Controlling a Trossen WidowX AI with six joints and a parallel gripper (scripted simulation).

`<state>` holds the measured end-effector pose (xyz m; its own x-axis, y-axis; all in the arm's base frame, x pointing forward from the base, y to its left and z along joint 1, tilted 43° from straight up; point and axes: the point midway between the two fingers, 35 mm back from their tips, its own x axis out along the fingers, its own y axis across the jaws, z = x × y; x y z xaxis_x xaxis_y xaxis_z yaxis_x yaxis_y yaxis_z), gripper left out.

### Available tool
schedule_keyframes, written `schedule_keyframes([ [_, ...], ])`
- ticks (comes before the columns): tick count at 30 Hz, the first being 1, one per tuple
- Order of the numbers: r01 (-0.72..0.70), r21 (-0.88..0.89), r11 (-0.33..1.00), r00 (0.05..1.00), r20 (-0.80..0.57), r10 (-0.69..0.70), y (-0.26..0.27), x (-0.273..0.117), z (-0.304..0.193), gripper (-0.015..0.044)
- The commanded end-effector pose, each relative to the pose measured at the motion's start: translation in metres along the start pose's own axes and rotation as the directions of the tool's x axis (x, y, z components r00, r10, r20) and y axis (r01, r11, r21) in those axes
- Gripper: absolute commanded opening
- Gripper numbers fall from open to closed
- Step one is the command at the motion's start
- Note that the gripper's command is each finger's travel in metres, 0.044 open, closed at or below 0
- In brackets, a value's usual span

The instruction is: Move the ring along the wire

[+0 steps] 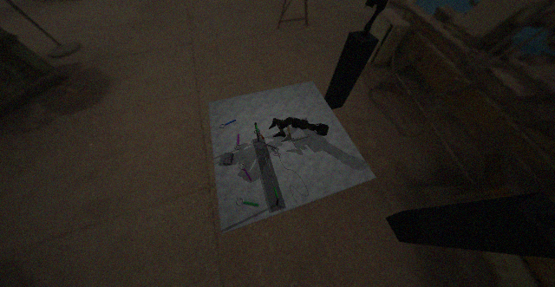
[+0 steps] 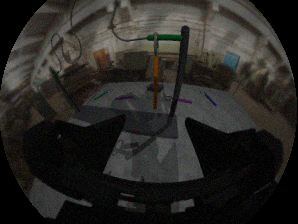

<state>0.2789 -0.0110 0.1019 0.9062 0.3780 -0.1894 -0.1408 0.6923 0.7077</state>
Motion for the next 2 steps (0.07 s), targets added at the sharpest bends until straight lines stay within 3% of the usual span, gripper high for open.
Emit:
schedule_keyframes([
  [1,-0.002,-0.001,1.0,1.0,-0.003,0.002,0.0001,-0.0001,-0.0007,0.044],
  [2,-0.002,-0.001,1.0,1.0,-0.003,0.002,0.0001,-0.0001,-0.0007,0.044],
])
